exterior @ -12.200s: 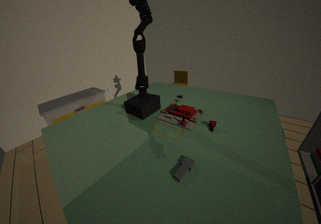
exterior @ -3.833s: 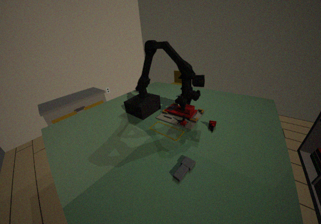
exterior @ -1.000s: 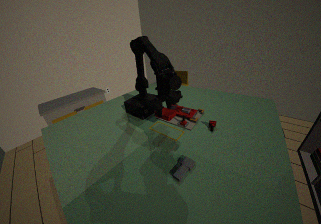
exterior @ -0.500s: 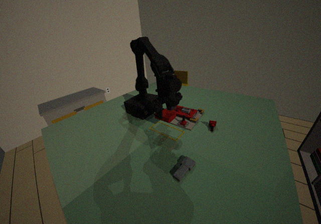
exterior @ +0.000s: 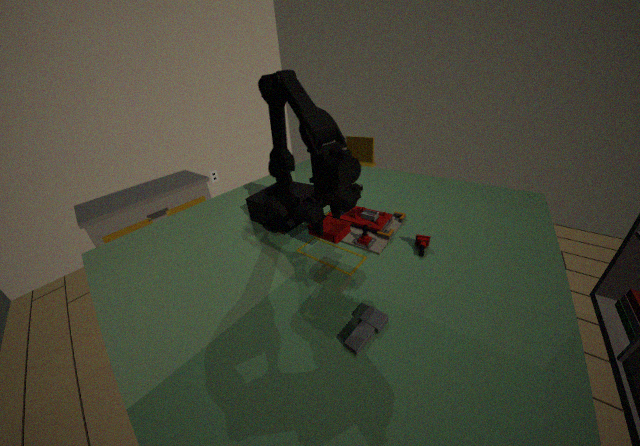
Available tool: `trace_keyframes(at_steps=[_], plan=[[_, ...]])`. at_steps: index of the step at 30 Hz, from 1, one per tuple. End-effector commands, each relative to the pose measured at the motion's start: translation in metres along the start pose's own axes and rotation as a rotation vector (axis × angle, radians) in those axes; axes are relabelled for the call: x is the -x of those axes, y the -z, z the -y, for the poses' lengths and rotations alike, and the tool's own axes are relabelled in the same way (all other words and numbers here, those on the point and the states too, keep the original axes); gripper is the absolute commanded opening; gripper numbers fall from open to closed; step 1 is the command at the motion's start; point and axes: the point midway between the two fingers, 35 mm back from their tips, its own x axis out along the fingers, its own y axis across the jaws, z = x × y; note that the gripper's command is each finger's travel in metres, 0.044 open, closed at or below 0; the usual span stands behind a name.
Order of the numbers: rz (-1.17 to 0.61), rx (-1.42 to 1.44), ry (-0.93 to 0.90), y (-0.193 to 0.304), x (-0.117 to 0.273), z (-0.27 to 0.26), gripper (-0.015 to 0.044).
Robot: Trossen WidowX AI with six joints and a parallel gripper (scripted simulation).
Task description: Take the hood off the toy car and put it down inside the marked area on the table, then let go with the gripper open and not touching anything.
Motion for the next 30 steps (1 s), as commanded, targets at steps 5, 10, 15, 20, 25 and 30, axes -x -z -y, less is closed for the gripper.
trace_keyframes(at_steps=[5, 10, 15, 20, 25, 30], plan=[[-0.004, 0.003, 0.004, 0.001, -0.007, 0.001, 0.0000], [-0.004, 0.003, 0.004, 0.001, -0.011, 0.001, 0.0000], [-0.004, 0.003, 0.004, 0.001, -0.015, 0.001, 0.0000], [-0.004, 0.003, 0.004, 0.001, -0.019, 0.001, 0.0000], [-0.004, 0.003, 0.004, 0.001, -0.023, 0.001, 0.0000], [-0.004, 0.003, 0.004, 0.001, -0.027, 0.001, 0.0000]])
